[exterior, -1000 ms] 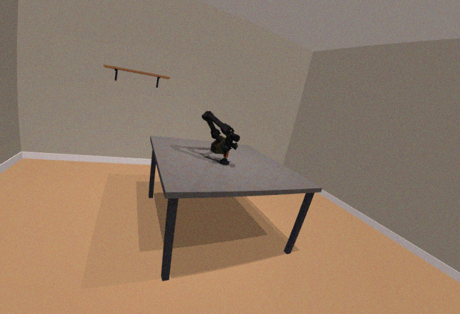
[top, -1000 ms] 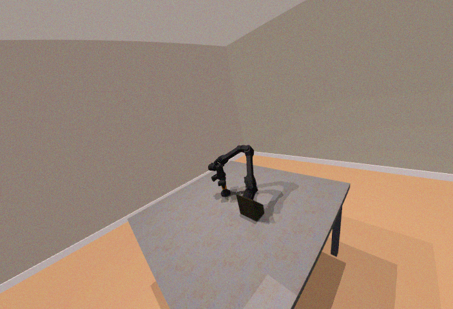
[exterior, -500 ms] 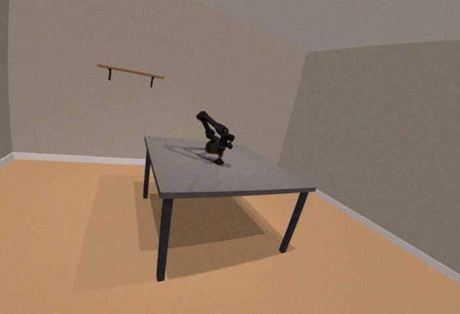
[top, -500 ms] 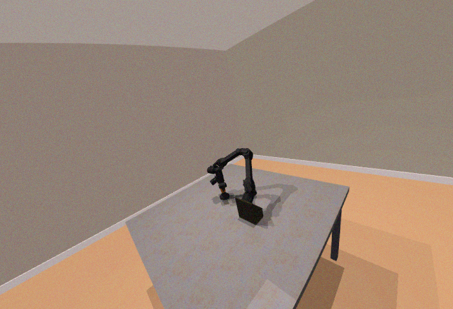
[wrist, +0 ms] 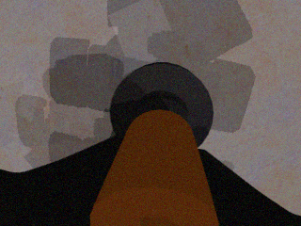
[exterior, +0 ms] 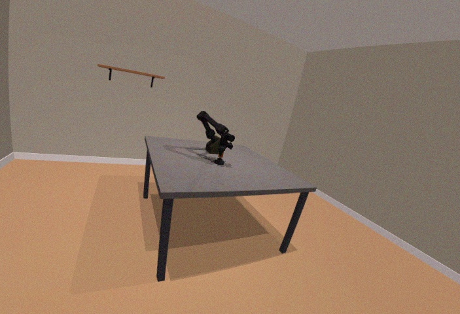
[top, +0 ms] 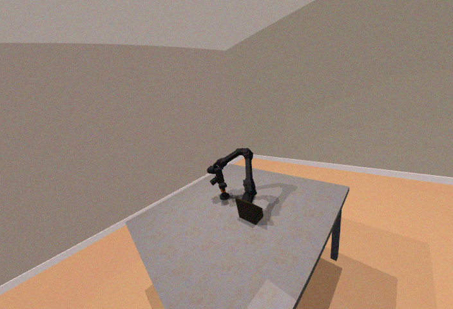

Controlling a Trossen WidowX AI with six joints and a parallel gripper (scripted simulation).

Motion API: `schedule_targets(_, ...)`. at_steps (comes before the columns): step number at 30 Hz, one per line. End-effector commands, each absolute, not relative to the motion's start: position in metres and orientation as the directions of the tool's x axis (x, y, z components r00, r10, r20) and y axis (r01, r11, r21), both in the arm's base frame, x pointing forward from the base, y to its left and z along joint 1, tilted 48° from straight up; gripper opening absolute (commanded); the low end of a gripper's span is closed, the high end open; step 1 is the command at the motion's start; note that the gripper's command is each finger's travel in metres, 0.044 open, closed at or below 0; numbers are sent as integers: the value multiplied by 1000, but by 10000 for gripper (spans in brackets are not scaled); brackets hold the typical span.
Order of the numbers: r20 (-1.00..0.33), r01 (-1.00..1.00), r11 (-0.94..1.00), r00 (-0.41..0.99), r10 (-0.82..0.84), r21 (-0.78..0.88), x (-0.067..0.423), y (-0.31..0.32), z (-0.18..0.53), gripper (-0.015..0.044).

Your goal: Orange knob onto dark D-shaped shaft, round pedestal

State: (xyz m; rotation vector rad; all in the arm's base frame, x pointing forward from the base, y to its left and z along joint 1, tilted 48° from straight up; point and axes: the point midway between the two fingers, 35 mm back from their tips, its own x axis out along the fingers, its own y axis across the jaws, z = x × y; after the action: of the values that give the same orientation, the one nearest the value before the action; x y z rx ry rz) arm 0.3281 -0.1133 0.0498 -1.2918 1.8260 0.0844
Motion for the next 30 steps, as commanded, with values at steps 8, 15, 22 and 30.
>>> schedule_targets(8, -674, -857, 395, -78, -734, -332, 329, -111, 53, 0)
schedule_targets(15, -674, -901, 342, -78, -734, -268, 328, -113, 51, 0)
schedule_targets(22, -674, -901, 342, -78, -734, -268, 329, -114, 50, 0)
schedule_targets(30, -674, -901, 342, -78, -734, -268, 329, -114, 49, 0)
